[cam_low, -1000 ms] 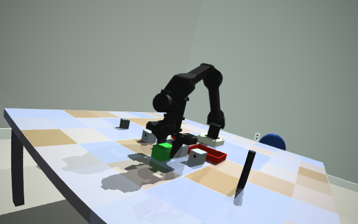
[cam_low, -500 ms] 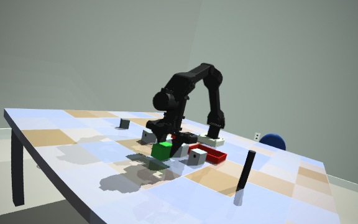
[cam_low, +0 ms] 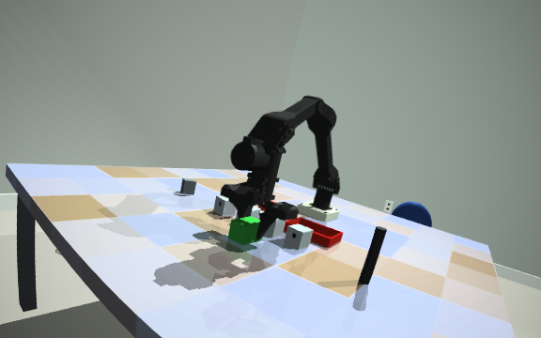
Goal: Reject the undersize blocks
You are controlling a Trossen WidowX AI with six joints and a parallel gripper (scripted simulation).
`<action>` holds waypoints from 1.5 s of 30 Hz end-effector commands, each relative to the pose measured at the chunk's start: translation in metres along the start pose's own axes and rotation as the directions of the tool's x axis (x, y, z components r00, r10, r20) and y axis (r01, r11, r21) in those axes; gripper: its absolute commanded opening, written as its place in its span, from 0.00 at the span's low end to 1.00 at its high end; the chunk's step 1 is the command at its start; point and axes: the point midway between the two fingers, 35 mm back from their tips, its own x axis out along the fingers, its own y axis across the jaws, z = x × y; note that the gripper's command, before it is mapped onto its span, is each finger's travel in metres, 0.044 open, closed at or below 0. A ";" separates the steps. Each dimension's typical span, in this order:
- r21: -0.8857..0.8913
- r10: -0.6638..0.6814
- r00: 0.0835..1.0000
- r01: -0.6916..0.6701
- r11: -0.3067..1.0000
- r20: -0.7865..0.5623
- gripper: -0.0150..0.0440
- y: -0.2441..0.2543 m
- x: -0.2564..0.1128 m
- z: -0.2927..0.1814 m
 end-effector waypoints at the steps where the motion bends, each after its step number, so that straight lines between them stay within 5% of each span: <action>1: -0.003 -0.002 1.000 0.002 1.000 0.011 0.25 0.000 -0.006 0.003; 45: -0.003 -0.002 1.000 0.002 1.000 0.010 0.25 0.000 -0.006 0.000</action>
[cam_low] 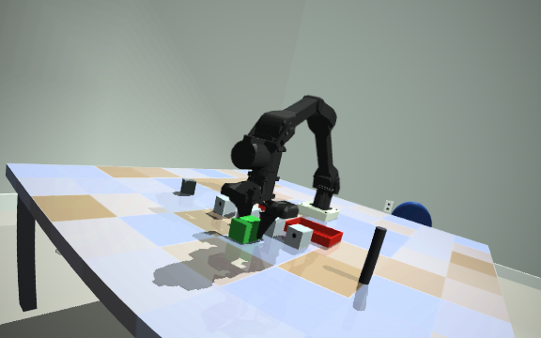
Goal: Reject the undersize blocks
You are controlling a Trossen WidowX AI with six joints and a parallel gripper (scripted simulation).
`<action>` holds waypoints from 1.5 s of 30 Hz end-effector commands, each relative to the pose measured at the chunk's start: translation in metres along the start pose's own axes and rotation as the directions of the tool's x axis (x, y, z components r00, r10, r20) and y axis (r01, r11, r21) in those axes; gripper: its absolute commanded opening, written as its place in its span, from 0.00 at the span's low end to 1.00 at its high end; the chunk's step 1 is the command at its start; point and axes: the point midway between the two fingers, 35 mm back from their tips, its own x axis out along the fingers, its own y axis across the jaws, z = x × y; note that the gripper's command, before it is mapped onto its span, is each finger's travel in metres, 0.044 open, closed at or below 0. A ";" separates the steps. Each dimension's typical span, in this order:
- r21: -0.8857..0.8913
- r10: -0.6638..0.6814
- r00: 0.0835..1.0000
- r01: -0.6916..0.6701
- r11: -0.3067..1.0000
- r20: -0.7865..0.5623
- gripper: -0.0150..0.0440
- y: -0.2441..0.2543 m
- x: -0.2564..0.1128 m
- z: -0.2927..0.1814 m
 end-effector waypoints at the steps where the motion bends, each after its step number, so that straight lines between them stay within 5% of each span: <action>1: -0.003 -0.002 1.000 0.002 1.000 0.011 0.25 0.000 -0.003 0.000; 45: -0.003 -0.002 1.000 0.002 1.000 0.011 0.25 0.000 -0.006 -0.012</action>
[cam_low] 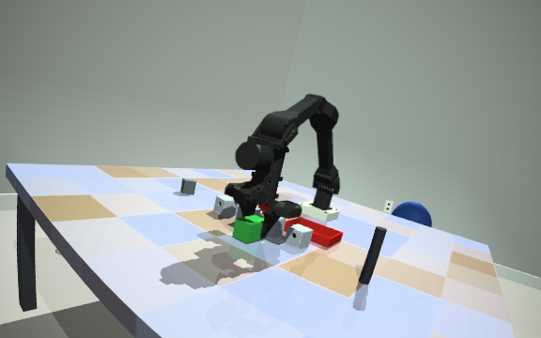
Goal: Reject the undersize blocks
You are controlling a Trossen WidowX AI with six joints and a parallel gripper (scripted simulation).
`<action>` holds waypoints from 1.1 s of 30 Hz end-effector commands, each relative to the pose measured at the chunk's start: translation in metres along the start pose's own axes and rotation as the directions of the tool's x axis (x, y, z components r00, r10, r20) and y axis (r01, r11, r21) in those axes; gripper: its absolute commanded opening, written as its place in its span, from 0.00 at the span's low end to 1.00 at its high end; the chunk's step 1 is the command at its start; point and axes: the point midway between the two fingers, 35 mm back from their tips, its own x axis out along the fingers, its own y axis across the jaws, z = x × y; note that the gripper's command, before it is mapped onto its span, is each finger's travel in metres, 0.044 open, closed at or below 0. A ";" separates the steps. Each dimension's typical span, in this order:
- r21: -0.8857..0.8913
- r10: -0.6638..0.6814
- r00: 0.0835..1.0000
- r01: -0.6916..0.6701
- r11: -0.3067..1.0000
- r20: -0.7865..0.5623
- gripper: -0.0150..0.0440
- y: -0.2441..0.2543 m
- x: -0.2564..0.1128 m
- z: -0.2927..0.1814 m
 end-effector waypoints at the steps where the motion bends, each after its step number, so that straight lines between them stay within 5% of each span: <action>1: 0.000 -0.002 1.000 0.002 1.000 0.019 0.25 0.000 -0.006 0.002; 33: 0.000 -0.002 1.000 0.002 1.000 0.017 0.25 0.000 -0.006 -0.011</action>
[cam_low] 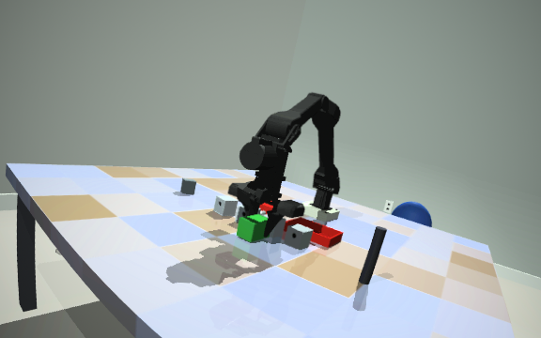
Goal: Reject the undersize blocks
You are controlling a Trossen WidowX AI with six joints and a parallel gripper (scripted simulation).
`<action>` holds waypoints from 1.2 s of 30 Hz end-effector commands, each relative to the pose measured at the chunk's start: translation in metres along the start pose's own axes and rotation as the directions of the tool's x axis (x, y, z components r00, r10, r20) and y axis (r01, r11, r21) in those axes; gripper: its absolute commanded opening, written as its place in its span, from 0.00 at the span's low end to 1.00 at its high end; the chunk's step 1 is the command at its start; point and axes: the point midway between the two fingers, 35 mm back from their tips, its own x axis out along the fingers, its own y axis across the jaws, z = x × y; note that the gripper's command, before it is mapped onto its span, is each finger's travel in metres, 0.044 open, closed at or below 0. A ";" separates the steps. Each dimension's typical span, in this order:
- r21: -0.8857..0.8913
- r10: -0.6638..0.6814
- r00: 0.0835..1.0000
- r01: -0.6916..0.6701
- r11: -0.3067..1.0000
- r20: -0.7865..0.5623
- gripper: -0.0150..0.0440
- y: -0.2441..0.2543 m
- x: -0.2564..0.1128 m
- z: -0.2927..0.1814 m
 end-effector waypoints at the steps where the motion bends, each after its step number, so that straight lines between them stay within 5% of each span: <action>1: 0.003 -0.002 1.000 0.002 1.000 0.019 0.25 0.000 -0.006 0.002; 36: 0.004 -0.002 1.000 0.002 1.000 0.018 0.25 0.000 -0.005 -0.012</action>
